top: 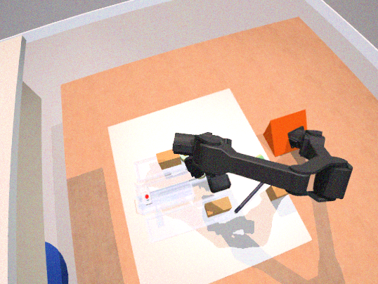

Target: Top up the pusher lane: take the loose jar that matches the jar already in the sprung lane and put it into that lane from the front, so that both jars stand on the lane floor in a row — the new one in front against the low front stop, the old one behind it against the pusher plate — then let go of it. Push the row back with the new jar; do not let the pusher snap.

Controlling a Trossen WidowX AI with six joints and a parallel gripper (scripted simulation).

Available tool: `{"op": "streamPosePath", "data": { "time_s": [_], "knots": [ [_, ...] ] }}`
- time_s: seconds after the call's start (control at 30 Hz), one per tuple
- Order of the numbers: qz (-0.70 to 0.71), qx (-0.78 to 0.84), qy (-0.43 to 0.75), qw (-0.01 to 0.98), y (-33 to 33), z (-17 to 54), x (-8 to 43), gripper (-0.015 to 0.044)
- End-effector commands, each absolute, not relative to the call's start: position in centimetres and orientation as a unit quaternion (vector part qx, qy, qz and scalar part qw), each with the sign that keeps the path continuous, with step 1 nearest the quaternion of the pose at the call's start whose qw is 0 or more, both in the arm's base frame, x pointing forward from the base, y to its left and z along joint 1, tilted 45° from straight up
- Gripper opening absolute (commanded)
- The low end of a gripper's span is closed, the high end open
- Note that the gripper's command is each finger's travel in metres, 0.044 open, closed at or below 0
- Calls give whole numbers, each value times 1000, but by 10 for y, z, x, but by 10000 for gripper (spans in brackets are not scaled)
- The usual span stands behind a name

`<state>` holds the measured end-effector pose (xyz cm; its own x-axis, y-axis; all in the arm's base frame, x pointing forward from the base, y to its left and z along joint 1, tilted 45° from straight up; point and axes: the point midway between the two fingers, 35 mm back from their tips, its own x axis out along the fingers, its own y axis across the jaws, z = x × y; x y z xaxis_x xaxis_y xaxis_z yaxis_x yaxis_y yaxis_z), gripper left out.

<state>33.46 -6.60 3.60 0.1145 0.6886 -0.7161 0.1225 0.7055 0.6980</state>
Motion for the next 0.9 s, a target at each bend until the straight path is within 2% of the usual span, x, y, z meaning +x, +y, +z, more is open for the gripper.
{"op": "streamPosePath", "data": {
  "time_s": [0.0,0.87],
  "knots": [
    [214,321,626,677,-64,37,337,0],
    [214,321,626,677,-65,36,331,0]
  ]
}}
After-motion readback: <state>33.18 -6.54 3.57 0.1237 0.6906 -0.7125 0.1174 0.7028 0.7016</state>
